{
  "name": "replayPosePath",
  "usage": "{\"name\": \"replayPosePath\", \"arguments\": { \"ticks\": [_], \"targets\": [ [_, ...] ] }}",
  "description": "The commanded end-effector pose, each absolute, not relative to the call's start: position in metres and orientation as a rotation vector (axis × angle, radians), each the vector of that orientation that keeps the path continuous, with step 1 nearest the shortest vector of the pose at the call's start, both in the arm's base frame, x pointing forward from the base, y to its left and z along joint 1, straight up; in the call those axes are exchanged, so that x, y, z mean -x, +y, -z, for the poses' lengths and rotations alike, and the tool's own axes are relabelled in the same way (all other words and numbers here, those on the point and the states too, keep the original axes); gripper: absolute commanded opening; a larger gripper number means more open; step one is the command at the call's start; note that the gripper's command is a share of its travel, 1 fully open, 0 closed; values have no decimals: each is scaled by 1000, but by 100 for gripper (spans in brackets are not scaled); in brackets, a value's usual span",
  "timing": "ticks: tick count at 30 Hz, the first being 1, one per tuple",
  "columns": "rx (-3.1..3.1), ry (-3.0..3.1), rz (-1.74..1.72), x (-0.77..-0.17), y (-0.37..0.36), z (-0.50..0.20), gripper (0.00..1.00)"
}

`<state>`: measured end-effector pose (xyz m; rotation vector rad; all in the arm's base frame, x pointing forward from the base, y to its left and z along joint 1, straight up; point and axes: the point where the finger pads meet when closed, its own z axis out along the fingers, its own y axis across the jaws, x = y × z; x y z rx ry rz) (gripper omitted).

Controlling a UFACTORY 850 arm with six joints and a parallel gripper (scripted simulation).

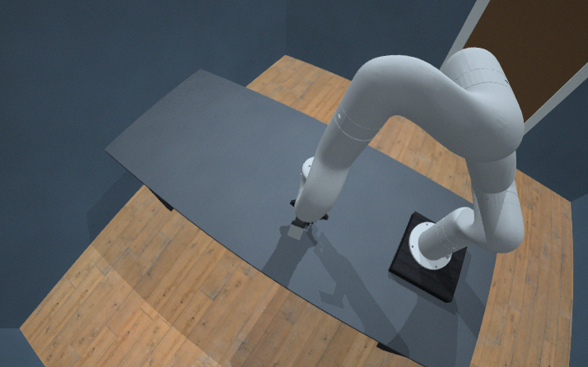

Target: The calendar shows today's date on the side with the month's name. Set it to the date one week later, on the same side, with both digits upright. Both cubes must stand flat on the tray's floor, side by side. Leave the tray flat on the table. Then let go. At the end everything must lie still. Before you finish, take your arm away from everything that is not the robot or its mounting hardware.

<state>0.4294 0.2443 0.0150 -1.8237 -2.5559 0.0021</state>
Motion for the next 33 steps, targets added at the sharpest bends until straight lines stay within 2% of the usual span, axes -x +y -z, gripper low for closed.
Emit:
{"name": "replayPosePath", "arguments": {
  "ticks": [1, 33],
  "targets": [
    [1824, -2556, 0, -430, 245, -9, 47],
    [1824, -2556, 0, -430, 245, 7, 47]
  ]
}}
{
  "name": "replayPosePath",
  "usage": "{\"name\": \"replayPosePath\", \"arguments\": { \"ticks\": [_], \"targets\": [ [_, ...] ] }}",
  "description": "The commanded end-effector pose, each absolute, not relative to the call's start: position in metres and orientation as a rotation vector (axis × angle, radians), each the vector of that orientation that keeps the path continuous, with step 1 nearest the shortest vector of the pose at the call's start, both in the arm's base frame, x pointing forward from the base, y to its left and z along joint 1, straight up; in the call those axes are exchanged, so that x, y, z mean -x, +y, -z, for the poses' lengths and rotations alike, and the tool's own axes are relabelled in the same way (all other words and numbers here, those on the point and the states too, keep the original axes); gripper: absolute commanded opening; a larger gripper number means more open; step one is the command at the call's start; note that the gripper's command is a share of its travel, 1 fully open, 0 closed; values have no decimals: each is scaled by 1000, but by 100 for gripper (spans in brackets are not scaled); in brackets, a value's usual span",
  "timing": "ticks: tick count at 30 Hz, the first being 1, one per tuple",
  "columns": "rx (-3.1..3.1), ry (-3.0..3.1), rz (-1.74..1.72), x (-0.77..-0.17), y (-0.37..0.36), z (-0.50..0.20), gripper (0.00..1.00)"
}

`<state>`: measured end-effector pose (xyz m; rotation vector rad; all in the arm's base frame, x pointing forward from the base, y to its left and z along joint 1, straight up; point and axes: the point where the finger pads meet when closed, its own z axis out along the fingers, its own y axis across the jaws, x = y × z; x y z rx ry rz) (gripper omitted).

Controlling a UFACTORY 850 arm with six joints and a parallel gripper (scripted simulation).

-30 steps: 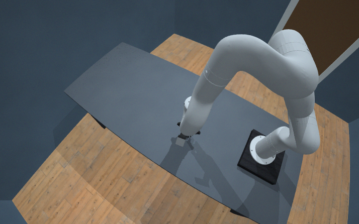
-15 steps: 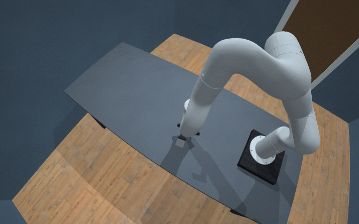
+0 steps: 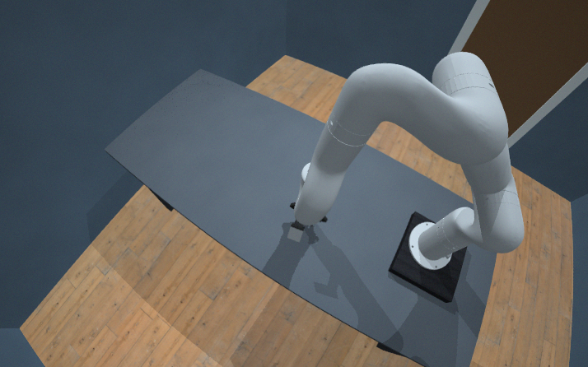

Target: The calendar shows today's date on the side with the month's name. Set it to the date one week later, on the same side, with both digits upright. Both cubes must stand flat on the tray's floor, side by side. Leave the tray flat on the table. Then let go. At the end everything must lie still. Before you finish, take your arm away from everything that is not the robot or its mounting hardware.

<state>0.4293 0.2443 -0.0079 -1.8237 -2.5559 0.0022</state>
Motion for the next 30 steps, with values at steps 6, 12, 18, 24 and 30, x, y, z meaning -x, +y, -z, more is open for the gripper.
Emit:
{"name": "replayPosePath", "arguments": {
  "ticks": [6, 12, 18, 24, 30],
  "targets": [
    [1824, -2556, 0, -430, 245, 7, 47],
    [1824, -2556, 0, -430, 245, 7, 47],
    [1824, -2556, 0, -430, 245, 7, 47],
    [1824, -2556, 0, -430, 245, 7, 27],
    [1824, -2556, 0, -430, 245, 7, 27]
  ]
}}
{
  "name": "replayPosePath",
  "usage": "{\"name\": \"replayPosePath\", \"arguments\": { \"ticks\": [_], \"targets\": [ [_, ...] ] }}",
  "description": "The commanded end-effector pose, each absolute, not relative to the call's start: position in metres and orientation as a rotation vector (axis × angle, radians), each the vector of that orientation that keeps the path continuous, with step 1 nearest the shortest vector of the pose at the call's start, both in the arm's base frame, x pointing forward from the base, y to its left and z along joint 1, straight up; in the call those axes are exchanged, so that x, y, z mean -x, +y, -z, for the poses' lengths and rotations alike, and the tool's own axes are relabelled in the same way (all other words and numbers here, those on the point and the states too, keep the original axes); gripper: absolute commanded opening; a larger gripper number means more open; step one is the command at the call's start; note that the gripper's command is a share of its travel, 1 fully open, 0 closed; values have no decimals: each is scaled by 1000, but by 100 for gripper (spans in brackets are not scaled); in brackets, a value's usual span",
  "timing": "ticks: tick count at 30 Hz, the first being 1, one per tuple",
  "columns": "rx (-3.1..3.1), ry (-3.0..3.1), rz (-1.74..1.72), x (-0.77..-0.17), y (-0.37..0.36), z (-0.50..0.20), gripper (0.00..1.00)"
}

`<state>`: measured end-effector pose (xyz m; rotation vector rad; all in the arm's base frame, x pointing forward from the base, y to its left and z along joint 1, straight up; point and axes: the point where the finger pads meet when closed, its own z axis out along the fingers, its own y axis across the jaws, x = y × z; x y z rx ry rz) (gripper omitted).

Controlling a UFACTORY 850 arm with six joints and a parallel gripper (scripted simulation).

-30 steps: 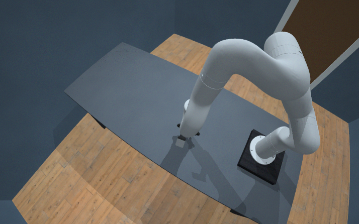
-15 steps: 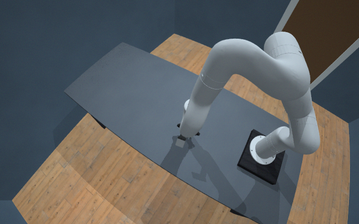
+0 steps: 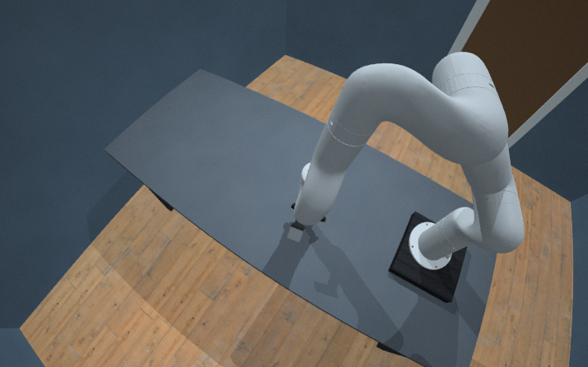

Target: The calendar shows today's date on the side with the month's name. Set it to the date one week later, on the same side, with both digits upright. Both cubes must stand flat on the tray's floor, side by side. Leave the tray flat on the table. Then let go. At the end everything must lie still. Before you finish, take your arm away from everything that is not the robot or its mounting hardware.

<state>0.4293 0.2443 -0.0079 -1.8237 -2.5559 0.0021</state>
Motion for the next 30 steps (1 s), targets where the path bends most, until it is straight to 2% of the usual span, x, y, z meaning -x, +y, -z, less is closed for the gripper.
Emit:
{"name": "replayPosePath", "arguments": {
  "ticks": [1, 30],
  "targets": [
    [1824, -2556, 0, -430, 245, 7, 27],
    [1824, -2556, 0, -430, 245, 4, 27]
  ]
}}
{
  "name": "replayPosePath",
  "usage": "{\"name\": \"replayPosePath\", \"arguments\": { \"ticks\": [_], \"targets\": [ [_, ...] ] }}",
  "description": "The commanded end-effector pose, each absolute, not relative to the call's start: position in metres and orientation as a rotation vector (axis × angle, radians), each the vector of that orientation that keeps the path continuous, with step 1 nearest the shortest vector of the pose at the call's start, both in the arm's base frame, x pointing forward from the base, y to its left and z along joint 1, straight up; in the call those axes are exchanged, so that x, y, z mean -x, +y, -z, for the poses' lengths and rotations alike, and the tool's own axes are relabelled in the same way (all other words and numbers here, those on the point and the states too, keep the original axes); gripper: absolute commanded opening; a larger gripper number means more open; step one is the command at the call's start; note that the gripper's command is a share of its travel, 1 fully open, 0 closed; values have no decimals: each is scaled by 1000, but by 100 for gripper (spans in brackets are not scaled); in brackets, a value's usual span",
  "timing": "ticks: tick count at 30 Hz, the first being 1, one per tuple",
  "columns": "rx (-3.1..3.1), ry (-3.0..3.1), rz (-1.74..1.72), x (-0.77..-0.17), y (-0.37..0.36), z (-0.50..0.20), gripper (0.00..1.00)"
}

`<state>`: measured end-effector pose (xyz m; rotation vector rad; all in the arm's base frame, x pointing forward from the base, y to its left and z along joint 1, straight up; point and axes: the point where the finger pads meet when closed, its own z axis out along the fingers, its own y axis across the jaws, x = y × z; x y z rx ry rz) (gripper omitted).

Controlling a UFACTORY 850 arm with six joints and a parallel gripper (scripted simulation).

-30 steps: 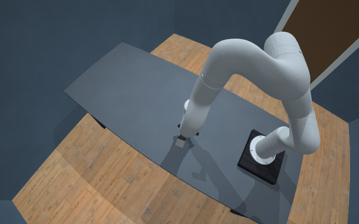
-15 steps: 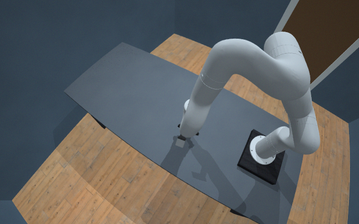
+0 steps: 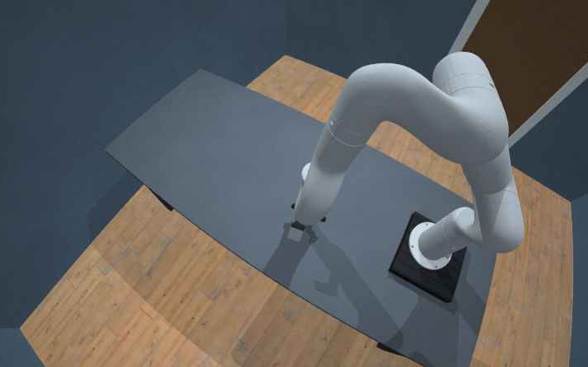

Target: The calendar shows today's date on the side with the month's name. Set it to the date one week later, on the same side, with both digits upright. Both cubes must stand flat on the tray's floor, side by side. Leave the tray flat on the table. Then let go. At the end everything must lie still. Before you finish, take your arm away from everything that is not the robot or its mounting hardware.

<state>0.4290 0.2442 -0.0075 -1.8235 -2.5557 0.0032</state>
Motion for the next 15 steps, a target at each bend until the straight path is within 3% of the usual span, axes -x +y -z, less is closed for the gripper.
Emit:
{"name": "replayPosePath", "arguments": {
  "ticks": [1, 15],
  "targets": [
    [1824, -2556, 0, -430, 245, 4, 27],
    [1824, -2556, 0, -430, 245, -82, 27]
  ]
}}
